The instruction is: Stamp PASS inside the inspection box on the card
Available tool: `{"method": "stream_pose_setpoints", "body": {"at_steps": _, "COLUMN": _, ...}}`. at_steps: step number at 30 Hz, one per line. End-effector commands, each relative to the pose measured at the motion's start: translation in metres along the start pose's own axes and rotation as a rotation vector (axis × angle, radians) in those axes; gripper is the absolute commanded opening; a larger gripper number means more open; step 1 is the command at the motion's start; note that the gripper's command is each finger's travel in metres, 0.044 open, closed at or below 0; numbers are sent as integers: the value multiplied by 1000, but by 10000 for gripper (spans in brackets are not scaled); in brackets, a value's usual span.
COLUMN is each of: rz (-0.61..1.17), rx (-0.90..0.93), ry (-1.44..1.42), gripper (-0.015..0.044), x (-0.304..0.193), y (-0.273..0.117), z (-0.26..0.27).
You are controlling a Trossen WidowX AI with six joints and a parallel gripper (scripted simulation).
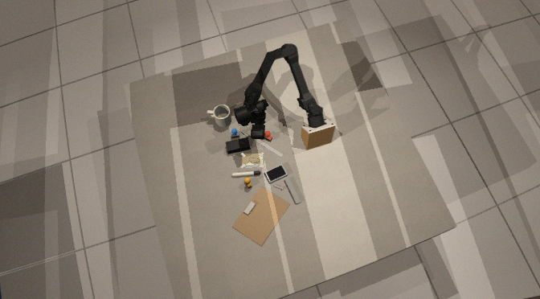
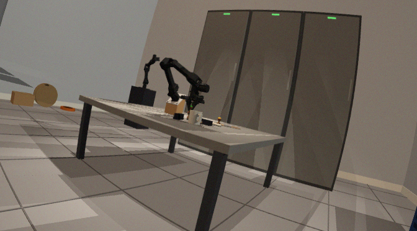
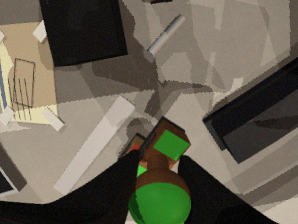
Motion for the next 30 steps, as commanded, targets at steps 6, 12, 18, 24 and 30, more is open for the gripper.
{"method": "stream_pose_setpoints", "body": {"at_steps": 6, "rz": -1, "rx": 4, "ry": 8, "gripper": 0, "x": 1, "y": -5, "z": 0}}
{"method": "stream_pose_setpoints", "body": {"at_steps": 12, "rz": -1, "rx": 3, "ry": 8, "gripper": 0, "x": 1, "y": -8, "z": -1}}
{"method": "stream_pose_setpoints", "body": {"at_steps": 18, "rz": -1, "rx": 2, "ry": 8, "gripper": 0, "x": 1, "y": -11, "z": -1}}
{"method": "stream_pose_setpoints", "body": {"at_steps": 24, "rz": -2, "rx": 1, "ry": 8, "gripper": 0, "x": 1, "y": -14, "z": -1}}
{"method": "stream_pose_setpoints", "body": {"at_steps": 30, "rz": -2, "rx": 0, "ry": 8, "gripper": 0, "x": 0, "y": -17, "z": -2}}
Point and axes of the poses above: the point midway between the two fingers, 35 mm back from their tips, its own y axis out along the fingers, its own z axis across the jaws, x = y × z, the point moved 10 cm from there along -y, back along the fingers, and after that the axes turned 10 degrees about y, right-handed, at the moved point
